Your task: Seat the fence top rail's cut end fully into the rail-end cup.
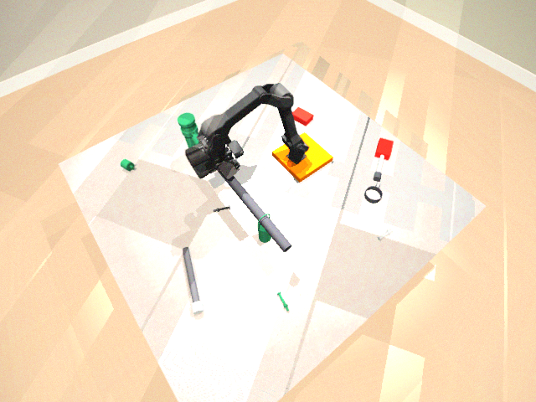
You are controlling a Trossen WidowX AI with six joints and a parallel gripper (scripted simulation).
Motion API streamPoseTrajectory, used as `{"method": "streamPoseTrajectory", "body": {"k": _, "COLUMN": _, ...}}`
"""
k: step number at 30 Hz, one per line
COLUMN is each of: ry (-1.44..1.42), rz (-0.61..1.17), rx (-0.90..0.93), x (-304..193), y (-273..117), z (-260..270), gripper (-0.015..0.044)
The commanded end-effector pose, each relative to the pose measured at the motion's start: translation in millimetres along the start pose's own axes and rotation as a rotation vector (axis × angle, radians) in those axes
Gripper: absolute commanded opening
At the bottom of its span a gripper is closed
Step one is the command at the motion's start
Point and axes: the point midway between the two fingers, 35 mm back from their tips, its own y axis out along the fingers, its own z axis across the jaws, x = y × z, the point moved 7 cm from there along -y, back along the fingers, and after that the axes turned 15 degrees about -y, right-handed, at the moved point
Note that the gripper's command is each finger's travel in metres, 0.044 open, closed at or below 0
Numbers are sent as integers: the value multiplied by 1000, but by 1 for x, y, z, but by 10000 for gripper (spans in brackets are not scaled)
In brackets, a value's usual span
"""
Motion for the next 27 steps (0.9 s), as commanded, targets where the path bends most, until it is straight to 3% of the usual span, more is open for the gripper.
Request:
{"method": "streamPoseTrajectory", "body": {"k": 1, "ry": 0, "rz": 0, "rx": 0, "x": 0, "y": 0, "z": 0, "gripper": 0}}
{"method": "streamPoseTrajectory", "body": {"k": 27, "ry": 0, "rz": 1, "rx": 0, "x": -10, "y": 1, "z": 3, "gripper": 0}}
